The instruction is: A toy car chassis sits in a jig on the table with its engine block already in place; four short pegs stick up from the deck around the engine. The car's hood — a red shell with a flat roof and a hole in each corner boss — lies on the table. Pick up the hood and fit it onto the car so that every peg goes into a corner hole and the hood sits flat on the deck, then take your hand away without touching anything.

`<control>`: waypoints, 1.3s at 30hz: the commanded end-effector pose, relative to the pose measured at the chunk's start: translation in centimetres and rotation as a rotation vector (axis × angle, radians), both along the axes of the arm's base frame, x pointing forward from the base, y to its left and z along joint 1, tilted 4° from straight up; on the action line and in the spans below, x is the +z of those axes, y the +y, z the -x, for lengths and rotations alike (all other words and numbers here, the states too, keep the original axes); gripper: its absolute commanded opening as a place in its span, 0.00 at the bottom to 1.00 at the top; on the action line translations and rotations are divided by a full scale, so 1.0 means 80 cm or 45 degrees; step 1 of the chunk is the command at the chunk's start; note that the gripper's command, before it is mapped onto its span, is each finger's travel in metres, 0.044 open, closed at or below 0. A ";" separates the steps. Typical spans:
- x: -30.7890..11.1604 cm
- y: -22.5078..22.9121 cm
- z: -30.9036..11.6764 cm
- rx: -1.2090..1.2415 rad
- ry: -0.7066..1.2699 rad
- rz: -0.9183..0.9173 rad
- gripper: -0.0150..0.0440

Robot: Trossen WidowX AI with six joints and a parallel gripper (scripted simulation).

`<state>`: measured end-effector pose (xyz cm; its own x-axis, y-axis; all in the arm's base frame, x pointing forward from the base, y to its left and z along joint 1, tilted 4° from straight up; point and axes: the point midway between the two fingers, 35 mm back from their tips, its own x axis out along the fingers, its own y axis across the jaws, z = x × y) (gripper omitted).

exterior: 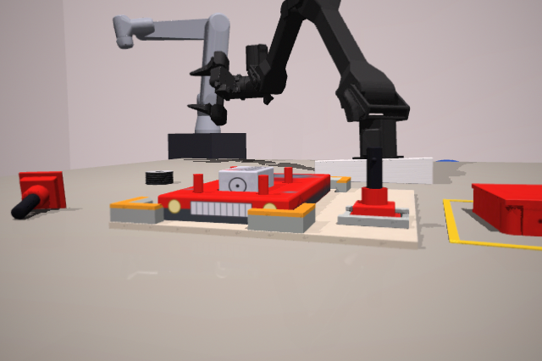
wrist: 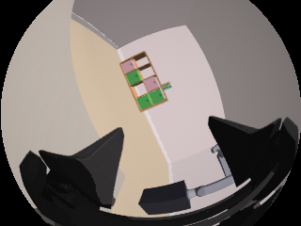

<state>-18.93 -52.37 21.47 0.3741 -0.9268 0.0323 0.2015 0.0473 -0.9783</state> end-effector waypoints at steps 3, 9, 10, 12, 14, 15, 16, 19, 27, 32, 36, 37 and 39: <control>-0.005 -0.028 -0.083 0.107 -0.147 -0.123 1.00; -0.018 -0.044 -0.168 0.212 -0.277 -0.274 1.00; -0.020 -0.046 -0.182 0.229 -0.297 -0.301 1.00; -0.024 -0.048 -0.211 0.262 -0.335 -0.356 1.00; -0.029 -0.048 -0.239 0.294 -0.370 -0.413 1.00; -0.031 -0.048 -0.254 0.310 -0.387 -0.441 1.00; -0.032 -0.047 -0.269 0.325 -0.396 -0.463 1.00; -0.036 -0.042 -0.314 0.368 -0.421 -0.530 1.00; -0.046 -0.012 -0.430 0.473 -0.467 -0.716 1.00; -0.053 0.015 -0.498 0.529 -0.484 -0.839 1.00; -0.057 0.045 -0.549 0.578 -0.477 -0.930 1.00; -0.058 0.055 -0.561 0.597 -0.465 -0.947 1.00; -0.060 0.073 -0.583 0.627 -0.449 -0.988 1.00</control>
